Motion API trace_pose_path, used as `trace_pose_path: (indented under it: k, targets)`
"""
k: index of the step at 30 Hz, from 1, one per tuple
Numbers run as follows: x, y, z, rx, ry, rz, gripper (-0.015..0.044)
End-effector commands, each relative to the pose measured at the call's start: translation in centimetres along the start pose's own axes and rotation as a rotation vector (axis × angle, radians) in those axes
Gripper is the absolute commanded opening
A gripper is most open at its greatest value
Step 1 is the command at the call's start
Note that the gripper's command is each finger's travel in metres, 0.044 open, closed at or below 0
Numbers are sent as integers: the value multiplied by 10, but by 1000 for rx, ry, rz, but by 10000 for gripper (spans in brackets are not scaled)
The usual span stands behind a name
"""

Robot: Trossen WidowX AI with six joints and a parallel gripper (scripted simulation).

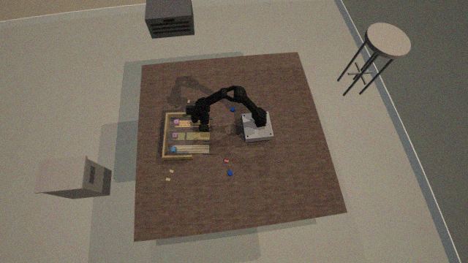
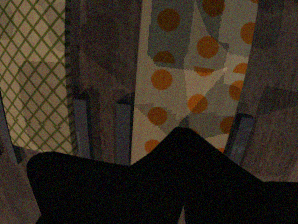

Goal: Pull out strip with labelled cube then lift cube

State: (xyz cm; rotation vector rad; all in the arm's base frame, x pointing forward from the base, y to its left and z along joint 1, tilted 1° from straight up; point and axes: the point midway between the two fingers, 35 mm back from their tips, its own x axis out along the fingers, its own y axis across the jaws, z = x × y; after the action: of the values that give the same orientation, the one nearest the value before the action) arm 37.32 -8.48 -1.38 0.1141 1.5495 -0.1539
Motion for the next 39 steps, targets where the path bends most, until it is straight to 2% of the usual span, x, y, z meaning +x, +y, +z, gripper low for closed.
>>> trace_pose_path:
  k: [1,27,39]
  targets:
    - [2,0,0,-5,1,2,0]
    - [5,0,0,-5,1,2,0]
    - [5,-1,-17,-5,3,2,0]
